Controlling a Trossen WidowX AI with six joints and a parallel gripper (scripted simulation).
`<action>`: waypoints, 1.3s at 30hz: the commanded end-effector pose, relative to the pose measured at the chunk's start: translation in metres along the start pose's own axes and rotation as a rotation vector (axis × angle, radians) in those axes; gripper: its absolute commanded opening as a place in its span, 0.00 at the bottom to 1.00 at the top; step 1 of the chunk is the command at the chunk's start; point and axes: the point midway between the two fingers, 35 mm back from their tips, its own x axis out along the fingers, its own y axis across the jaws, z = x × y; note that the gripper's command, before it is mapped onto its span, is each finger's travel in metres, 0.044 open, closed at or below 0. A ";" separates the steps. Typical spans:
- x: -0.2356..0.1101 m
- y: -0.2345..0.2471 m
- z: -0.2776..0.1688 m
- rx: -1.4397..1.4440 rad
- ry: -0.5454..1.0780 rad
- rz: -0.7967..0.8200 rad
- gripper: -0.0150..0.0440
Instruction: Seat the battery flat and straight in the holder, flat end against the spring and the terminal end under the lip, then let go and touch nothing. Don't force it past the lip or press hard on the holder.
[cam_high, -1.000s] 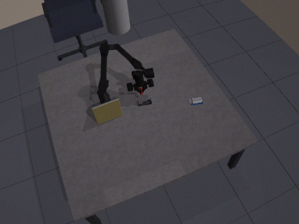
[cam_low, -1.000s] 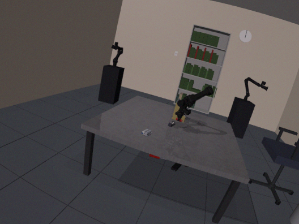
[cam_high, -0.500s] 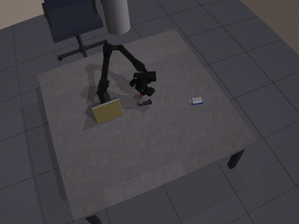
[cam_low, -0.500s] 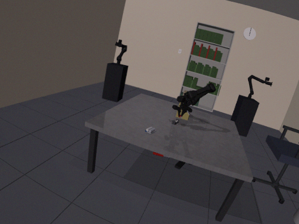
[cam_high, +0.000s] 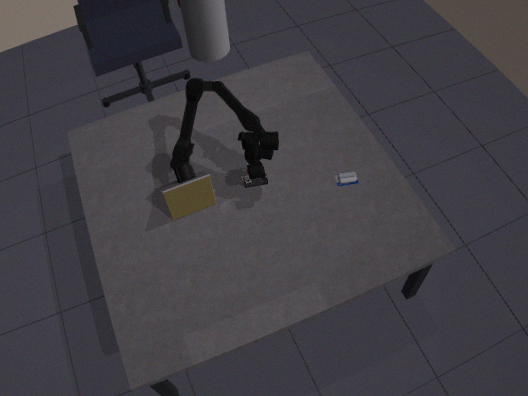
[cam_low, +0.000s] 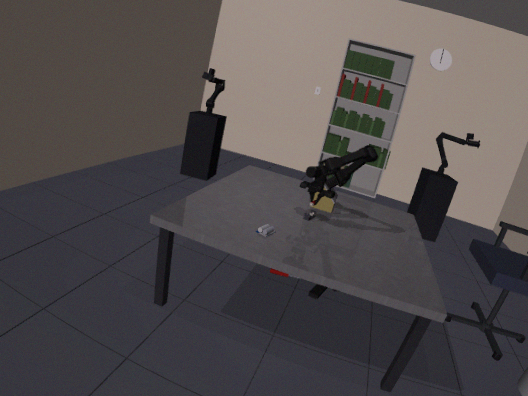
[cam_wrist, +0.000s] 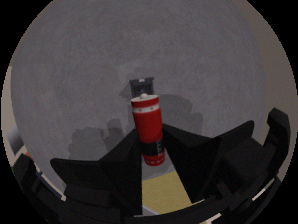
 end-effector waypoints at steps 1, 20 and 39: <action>0.000 -0.002 0.002 0.036 0.001 -0.001 0.38; 0.033 -0.004 0.008 0.033 -0.185 -0.030 0.38; 0.047 -0.003 0.008 0.032 -0.301 -0.046 0.38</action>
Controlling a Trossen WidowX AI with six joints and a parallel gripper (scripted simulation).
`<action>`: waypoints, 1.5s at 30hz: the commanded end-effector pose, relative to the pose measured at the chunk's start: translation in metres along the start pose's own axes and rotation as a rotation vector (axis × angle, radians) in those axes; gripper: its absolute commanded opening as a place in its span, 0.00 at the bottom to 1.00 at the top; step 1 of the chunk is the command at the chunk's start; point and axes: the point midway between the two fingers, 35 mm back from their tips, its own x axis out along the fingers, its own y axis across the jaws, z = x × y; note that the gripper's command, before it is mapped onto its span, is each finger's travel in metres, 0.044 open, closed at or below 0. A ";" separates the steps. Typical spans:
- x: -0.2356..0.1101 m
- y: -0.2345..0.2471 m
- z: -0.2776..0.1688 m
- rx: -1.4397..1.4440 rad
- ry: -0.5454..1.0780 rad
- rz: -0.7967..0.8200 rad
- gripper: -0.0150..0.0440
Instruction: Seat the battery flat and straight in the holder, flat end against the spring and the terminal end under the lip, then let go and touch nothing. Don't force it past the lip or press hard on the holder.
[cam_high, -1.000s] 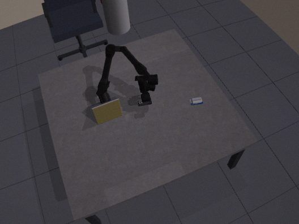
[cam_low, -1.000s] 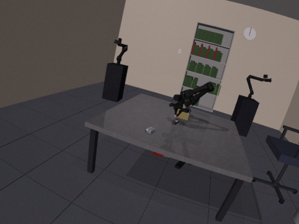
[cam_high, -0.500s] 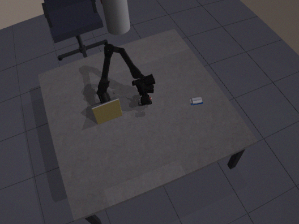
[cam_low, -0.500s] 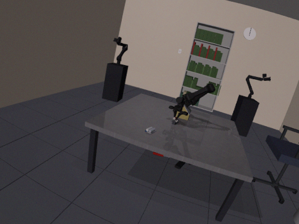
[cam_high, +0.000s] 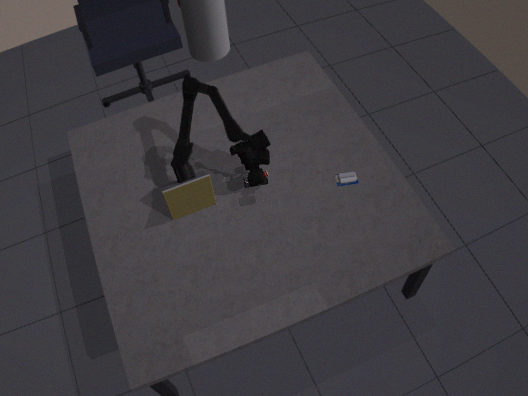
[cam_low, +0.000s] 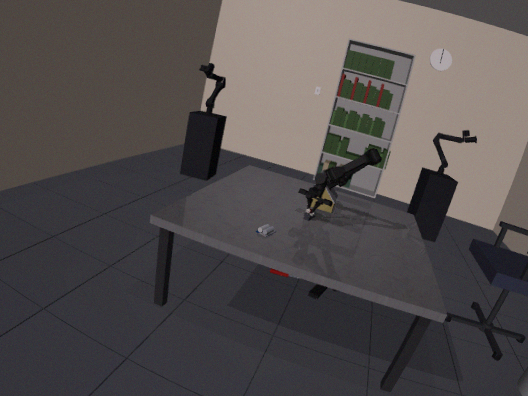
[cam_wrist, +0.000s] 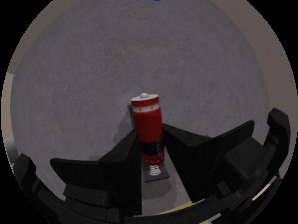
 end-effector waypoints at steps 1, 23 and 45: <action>0.002 -0.002 -0.004 0.009 -0.015 -0.009 0.38; 0.011 -0.003 -0.011 0.014 -0.133 -0.021 0.38; 0.011 0.002 -0.020 0.026 -0.212 -0.023 0.38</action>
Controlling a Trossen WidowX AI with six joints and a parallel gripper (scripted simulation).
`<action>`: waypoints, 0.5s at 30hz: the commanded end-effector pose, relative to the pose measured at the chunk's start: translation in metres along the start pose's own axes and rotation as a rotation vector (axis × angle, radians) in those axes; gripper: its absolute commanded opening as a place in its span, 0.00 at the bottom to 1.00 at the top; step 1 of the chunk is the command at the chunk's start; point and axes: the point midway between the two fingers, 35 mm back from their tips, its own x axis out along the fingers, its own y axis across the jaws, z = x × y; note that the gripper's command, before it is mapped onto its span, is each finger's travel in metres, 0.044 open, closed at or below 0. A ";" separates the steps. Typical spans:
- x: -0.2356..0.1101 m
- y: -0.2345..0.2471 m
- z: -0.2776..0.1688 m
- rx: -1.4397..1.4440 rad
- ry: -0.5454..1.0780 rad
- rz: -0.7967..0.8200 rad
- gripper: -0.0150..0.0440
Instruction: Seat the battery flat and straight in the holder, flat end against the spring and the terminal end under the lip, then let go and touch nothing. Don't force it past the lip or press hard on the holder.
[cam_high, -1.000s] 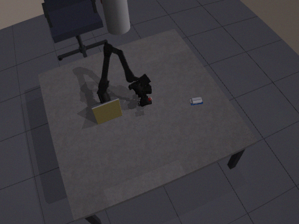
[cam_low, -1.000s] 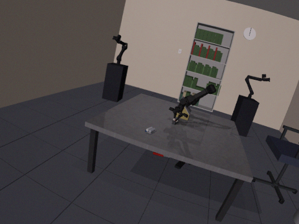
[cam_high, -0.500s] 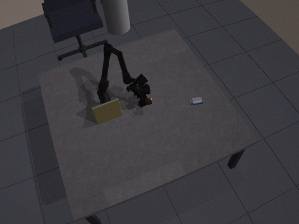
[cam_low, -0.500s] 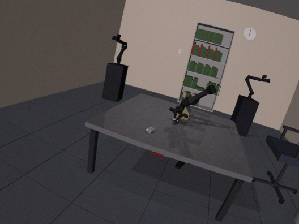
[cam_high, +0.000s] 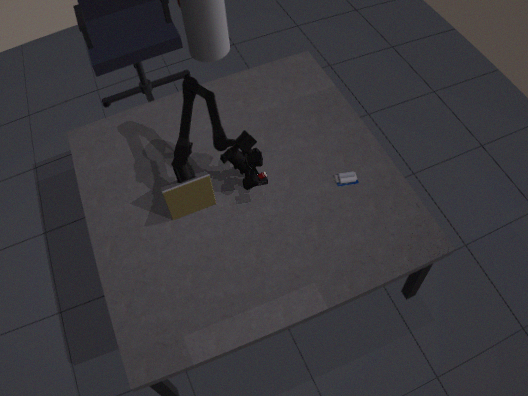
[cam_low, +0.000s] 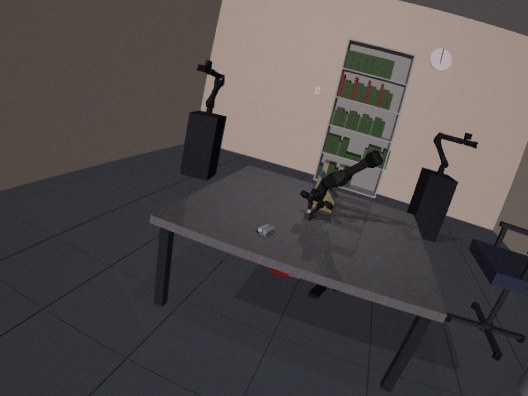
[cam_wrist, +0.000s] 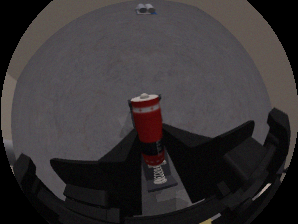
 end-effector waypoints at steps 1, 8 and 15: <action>-0.001 -0.001 -0.005 0.009 0.000 -0.006 0.38; -0.003 -0.002 -0.011 0.009 0.000 -0.005 0.38; -0.006 -0.002 -0.016 0.010 0.000 -0.005 0.38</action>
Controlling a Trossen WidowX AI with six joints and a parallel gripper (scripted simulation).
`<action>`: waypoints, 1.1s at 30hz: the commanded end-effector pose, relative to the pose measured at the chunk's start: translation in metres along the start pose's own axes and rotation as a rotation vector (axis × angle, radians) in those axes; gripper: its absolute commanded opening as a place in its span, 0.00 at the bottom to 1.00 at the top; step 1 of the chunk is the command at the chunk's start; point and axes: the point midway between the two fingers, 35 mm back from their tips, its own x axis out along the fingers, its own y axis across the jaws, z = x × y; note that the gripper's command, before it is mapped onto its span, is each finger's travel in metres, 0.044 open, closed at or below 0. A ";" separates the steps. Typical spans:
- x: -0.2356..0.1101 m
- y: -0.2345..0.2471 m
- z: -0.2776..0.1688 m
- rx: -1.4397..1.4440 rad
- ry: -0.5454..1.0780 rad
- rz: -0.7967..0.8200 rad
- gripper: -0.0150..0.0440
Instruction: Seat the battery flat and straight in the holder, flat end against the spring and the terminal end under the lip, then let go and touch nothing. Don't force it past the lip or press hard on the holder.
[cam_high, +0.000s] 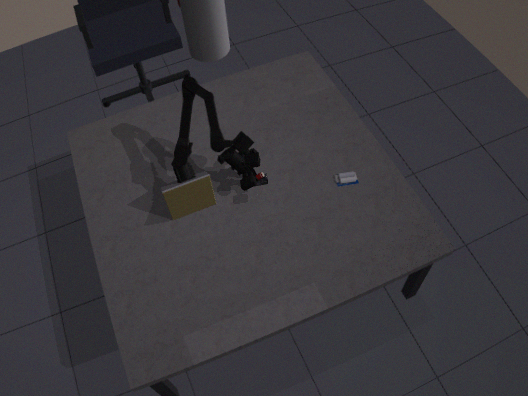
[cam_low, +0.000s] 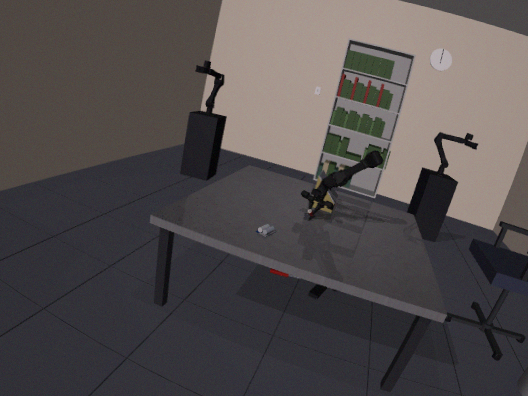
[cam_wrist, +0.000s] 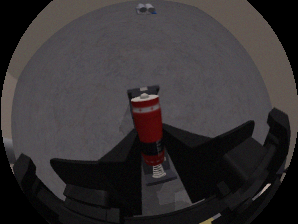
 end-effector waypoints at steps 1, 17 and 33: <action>-0.002 -0.002 -0.007 0.012 0.007 -0.007 0.38; -0.006 -0.002 -0.014 0.013 0.016 -0.010 0.38; -0.006 -0.002 -0.014 0.013 0.026 -0.011 0.38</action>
